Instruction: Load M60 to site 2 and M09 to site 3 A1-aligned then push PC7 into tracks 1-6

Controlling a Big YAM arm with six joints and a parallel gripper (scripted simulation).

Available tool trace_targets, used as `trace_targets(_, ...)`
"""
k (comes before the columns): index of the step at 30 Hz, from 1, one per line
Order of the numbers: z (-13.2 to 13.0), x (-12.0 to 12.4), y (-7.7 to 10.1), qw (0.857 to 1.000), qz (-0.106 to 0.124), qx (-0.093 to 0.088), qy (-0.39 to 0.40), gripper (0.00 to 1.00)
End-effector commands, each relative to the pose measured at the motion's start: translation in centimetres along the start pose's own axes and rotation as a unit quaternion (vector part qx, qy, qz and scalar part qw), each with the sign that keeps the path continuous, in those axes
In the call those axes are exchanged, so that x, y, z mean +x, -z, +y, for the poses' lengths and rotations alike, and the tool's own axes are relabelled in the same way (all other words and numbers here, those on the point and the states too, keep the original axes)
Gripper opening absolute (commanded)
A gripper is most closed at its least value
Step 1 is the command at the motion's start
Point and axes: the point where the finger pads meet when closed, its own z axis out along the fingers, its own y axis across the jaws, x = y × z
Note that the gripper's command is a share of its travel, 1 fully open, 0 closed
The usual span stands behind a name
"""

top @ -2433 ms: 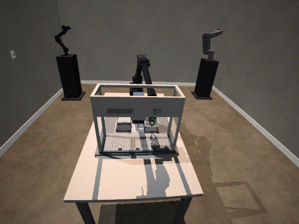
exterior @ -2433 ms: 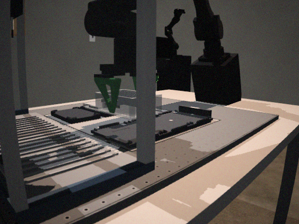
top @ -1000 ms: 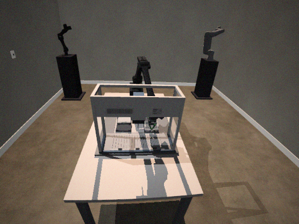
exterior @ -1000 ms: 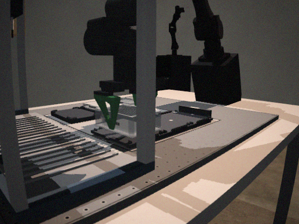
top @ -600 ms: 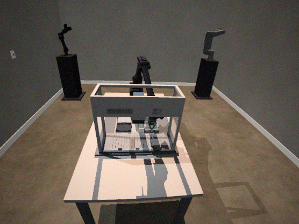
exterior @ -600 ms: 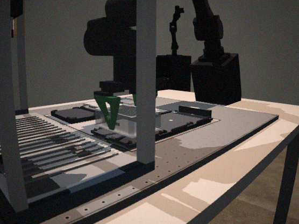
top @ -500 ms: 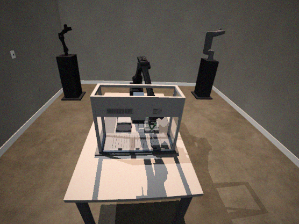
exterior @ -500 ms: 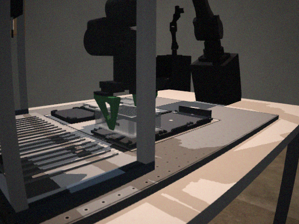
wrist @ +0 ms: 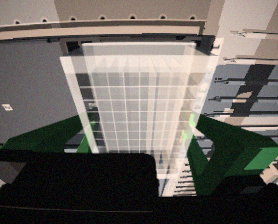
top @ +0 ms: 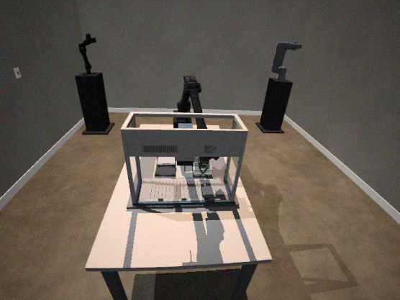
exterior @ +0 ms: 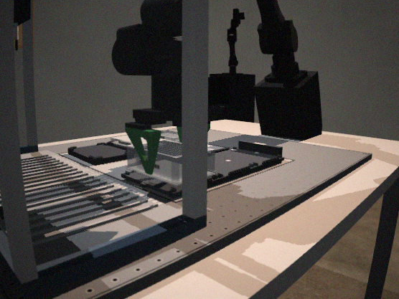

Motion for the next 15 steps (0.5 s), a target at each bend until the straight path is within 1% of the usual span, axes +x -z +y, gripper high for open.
trace_targets(1,-0.45,0.49,-0.74,1.000,-0.002,0.003,0.001,0.00)
trace_targets(5,-0.67,0.47,-0.69,1.000,-0.003,0.006,0.001,0.00)
trace_targets(15,-0.43,0.56,-0.98,1.000,-0.002,0.004,0.001,0.00)
